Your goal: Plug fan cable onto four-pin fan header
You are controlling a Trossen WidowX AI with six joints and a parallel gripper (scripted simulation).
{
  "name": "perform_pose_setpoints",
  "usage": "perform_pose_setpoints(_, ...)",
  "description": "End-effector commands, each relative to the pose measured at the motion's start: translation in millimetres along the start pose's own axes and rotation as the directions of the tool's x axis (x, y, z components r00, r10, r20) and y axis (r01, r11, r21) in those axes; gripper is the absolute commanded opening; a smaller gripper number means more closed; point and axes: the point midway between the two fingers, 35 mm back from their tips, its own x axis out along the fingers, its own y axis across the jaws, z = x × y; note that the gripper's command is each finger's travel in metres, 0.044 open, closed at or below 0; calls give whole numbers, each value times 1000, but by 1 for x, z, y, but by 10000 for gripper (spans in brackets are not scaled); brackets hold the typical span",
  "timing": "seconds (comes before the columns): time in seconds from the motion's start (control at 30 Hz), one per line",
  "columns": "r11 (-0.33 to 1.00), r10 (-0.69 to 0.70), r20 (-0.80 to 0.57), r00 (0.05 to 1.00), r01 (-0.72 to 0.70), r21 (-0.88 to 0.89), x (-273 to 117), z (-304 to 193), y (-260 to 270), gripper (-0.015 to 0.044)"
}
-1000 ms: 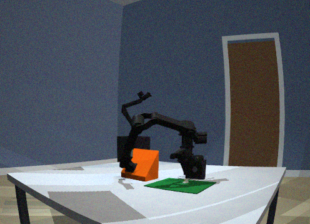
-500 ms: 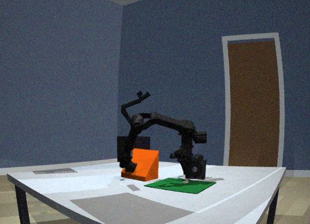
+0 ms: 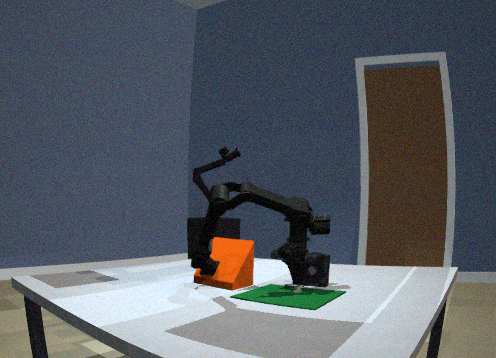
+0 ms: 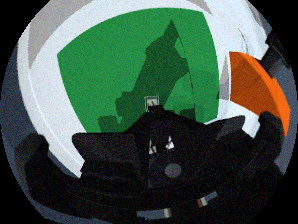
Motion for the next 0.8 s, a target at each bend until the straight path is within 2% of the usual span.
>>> perform_pose_setpoints(0.0,1000,6,4,1000,-6,-9,5,0,-1,0)
perform_pose_setpoints(0.77,1000,6,4,1000,-6,-15,5,1,2,0)
